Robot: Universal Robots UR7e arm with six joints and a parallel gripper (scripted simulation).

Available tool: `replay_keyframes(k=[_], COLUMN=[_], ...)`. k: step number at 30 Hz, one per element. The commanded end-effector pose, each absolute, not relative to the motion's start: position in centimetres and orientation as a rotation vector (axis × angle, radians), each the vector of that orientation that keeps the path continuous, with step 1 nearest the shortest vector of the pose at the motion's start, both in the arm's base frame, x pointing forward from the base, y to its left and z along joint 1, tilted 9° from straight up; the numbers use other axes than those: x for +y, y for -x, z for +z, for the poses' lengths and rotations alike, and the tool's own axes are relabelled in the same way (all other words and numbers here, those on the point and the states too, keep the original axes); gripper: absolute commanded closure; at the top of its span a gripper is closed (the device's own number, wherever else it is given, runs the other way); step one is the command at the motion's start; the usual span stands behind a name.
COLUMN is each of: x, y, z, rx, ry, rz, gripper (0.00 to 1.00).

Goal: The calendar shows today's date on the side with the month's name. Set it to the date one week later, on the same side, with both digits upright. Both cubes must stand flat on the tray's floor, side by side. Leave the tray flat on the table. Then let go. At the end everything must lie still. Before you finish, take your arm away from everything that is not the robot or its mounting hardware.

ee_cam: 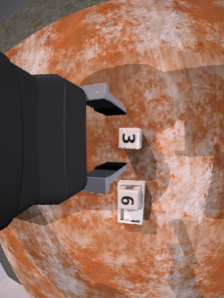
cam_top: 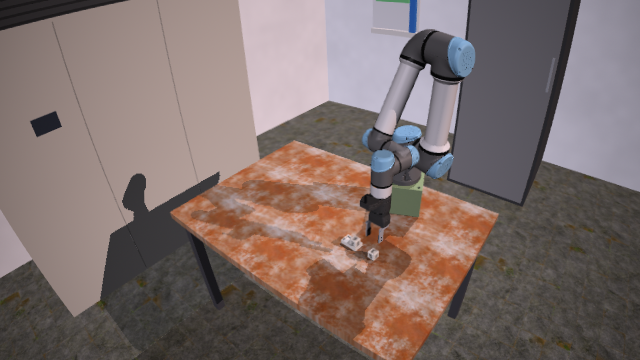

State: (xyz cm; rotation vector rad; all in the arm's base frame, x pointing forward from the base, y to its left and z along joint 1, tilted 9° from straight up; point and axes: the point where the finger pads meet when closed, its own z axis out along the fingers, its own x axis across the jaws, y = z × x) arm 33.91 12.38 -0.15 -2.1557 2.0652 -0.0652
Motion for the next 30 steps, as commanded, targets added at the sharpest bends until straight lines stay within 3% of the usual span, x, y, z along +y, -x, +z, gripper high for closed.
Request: replay_keyframes(k=[1,30], x=[12.38,11.7], y=[-33.94,-34.36], z=[-0.12,-0.14], rx=[2.065,1.897], ry=[2.155,2.31], rz=[-0.066,-0.084], gripper=[0.0,0.0])
